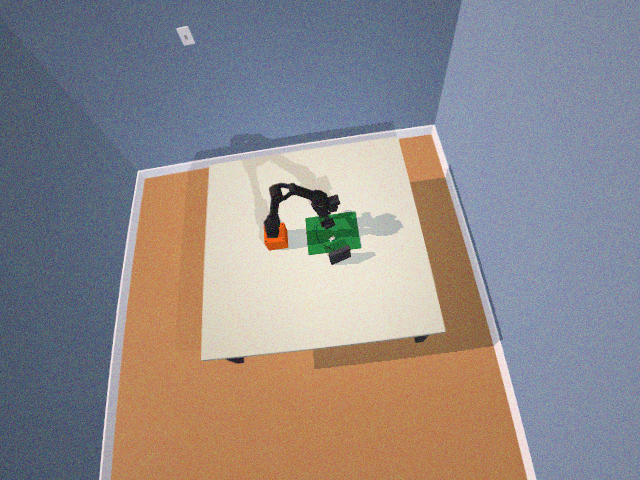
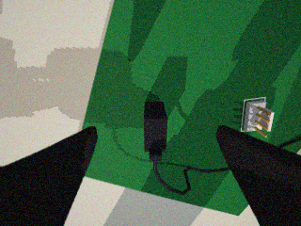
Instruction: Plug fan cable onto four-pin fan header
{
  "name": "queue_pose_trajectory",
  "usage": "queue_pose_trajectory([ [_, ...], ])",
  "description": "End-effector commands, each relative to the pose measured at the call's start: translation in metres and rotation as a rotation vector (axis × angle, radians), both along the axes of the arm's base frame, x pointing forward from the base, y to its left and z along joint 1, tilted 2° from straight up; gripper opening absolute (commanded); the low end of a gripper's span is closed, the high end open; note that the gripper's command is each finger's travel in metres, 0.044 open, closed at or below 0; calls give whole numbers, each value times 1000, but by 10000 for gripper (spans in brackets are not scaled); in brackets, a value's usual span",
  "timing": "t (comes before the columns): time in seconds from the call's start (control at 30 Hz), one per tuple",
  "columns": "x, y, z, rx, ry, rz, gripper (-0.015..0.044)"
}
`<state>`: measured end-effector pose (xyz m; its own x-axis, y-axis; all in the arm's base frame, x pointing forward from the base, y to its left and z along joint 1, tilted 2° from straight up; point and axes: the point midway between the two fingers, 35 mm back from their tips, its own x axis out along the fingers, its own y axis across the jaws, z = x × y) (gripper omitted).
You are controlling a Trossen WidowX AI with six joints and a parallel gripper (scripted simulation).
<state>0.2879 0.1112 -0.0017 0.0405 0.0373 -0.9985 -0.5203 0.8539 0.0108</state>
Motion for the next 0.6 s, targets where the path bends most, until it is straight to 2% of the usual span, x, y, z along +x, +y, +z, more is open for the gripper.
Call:
queue_pose_trajectory([
  [0.0,0,1,-8,2,3,-4,440],
  [0.57,0,1,-35,2,3,-3,440],
])
